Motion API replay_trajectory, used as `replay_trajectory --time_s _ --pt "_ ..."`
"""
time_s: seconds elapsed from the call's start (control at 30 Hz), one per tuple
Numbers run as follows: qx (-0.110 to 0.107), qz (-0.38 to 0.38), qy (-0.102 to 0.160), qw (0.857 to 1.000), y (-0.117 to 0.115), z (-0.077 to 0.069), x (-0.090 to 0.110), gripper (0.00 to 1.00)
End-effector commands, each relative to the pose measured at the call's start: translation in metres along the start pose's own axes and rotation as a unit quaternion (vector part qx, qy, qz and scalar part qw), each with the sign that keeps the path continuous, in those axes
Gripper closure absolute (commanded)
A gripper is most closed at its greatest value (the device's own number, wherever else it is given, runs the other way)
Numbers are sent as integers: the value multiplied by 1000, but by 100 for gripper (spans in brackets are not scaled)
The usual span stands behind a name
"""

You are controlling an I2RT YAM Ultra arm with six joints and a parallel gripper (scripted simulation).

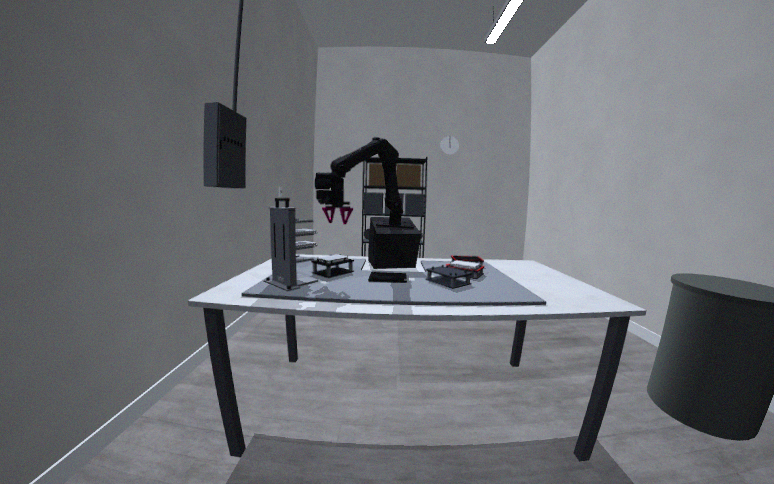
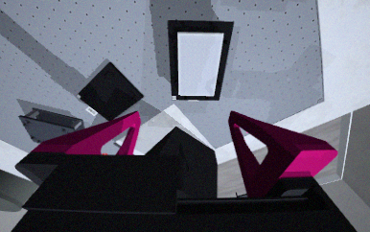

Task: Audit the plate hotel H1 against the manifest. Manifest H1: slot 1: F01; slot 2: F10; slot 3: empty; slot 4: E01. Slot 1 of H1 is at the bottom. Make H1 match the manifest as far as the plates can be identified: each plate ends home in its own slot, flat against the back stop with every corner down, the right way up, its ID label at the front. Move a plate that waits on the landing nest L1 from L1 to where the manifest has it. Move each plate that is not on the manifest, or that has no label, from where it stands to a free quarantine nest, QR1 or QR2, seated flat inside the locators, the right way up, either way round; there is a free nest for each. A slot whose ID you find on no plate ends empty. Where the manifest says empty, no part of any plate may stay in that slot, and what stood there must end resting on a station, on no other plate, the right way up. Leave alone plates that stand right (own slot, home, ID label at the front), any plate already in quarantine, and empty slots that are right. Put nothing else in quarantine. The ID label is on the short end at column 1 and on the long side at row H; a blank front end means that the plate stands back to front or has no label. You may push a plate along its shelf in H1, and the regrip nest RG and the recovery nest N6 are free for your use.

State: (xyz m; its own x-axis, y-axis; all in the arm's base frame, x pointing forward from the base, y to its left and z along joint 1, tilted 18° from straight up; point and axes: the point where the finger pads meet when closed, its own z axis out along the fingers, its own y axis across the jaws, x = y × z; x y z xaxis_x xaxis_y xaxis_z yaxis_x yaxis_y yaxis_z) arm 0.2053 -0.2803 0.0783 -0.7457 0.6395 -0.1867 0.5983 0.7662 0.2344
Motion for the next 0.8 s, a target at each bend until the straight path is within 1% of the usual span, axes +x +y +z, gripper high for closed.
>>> replay_trajectory --time_s 0.0,0.3,0.37,0.77 --pt "4 6 -13 1000 8 -8 -4 0" --pt "4 6 -13 1000 38 -8 -3 0" --pt "4 6 -13 1000 38 -8 -3 0" --pt "4 5 -113 994 77 -7 6 0"
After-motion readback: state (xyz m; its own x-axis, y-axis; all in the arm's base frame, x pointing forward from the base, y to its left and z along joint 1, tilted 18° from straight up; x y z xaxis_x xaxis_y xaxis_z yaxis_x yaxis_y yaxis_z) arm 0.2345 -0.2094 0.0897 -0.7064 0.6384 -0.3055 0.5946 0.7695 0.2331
